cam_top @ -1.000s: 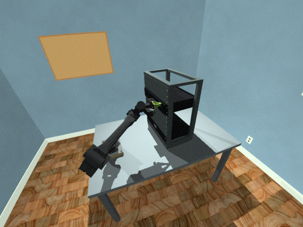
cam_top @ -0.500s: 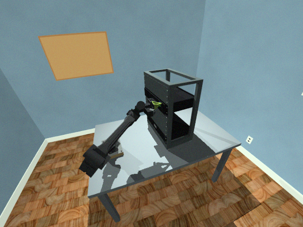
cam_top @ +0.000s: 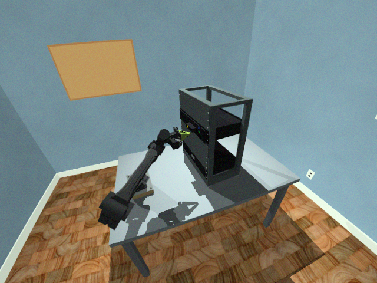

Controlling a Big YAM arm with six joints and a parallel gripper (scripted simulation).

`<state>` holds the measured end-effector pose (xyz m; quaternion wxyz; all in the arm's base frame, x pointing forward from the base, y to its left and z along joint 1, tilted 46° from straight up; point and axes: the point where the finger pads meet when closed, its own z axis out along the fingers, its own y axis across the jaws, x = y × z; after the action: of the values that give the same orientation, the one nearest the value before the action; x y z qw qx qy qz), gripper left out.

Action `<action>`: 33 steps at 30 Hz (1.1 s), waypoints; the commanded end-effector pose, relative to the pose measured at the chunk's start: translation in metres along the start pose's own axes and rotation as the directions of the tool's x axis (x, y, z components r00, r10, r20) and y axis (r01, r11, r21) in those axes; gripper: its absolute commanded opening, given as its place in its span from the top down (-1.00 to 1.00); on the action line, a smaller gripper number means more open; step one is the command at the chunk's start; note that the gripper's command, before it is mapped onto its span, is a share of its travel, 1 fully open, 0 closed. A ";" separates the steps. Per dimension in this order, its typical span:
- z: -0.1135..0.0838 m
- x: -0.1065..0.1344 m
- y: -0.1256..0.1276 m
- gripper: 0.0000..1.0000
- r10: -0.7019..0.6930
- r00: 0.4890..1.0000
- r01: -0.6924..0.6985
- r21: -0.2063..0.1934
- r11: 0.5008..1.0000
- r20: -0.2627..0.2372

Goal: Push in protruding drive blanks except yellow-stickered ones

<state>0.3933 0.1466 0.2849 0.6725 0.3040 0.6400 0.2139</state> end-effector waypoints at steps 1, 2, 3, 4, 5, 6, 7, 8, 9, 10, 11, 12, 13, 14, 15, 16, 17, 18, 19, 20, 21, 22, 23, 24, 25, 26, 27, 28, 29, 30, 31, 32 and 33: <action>-0.028 -0.003 0.012 1.00 0.017 1.000 -0.017 -0.032 0.999 -0.010; -0.032 -0.003 0.011 1.00 0.015 1.000 -0.016 -0.032 0.999 -0.010; -0.036 -0.002 0.011 1.00 0.014 1.000 -0.015 -0.033 0.999 -0.010; -0.038 -0.002 0.011 1.00 0.013 1.000 -0.014 -0.033 0.999 -0.010; -0.039 -0.002 0.011 1.00 0.013 1.000 -0.013 -0.033 0.999 -0.010; -0.040 -0.002 0.010 1.00 0.013 1.000 -0.013 -0.033 0.999 -0.010; -0.036 0.000 0.012 1.00 0.006 1.000 -0.007 -0.026 1.000 -0.011; -0.036 0.000 0.012 1.00 0.006 1.000 -0.007 -0.026 1.000 -0.011; -0.036 0.000 0.012 1.00 0.006 1.000 -0.007 -0.026 1.000 -0.011; -0.031 -0.005 0.009 1.00 0.011 1.000 -0.011 -0.015 1.000 0.004; -0.031 -0.006 0.009 1.00 0.015 1.000 -0.015 -0.018 1.000 0.007; -0.031 -0.006 0.009 1.00 0.015 1.000 -0.015 -0.018 1.000 0.007; -0.031 -0.005 0.010 1.00 0.015 1.000 -0.015 -0.019 1.000 0.005; -0.031 -0.005 0.010 1.00 0.016 1.000 -0.015 -0.020 1.000 0.005; -0.031 -0.005 0.010 1.00 0.016 1.000 -0.016 -0.020 1.000 0.005; -0.031 -0.005 0.010 1.00 0.016 1.000 -0.016 -0.020 1.000 0.005; -0.031 -0.005 0.010 1.00 0.016 1.000 -0.016 -0.020 1.000 0.005; -0.031 -0.005 0.010 1.00 0.016 1.000 -0.016 -0.020 1.000 0.005; -0.031 -0.005 0.010 1.00 0.016 1.000 -0.016 -0.020 1.000 0.005; -0.031 -0.005 0.010 1.00 0.016 1.000 -0.016 -0.020 1.000 0.005; -0.031 -0.005 0.010 1.00 0.016 1.000 -0.016 -0.020 1.000 0.005; -0.031 -0.005 0.010 1.00 0.016 1.000 -0.016 -0.020 1.000 0.005; -0.031 -0.005 0.010 1.00 0.016 1.000 -0.016 -0.020 1.000 0.005; -0.031 -0.005 0.010 1.00 0.016 1.000 -0.016 -0.020 1.000 0.005; -0.031 -0.005 0.010 1.00 0.016 1.000 -0.016 -0.020 1.000 0.005; -0.031 -0.005 0.010 1.00 0.016 1.000 -0.016 -0.020 1.000 0.005; -0.031 -0.005 0.010 1.00 0.016 1.000 -0.016 -0.020 1.000 0.005; -0.031 -0.005 0.010 1.00 0.016 1.000 -0.016 -0.020 1.000 0.005; -0.031 -0.005 0.010 1.00 0.016 1.000 -0.016 -0.020 1.000 0.005; -0.031 -0.005 0.010 1.00 0.016 1.000 -0.016 -0.020 1.000 0.005; -0.031 -0.005 0.010 1.00 0.016 1.000 -0.016 -0.020 1.000 0.005; -0.031 -0.005 0.010 1.00 0.016 1.000 -0.016 -0.020 1.000 0.005; -0.031 -0.005 0.010 1.00 0.016 1.000 -0.016 -0.020 1.000 0.005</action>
<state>0.3576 0.1550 0.2937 0.6740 0.3013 0.6341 0.2299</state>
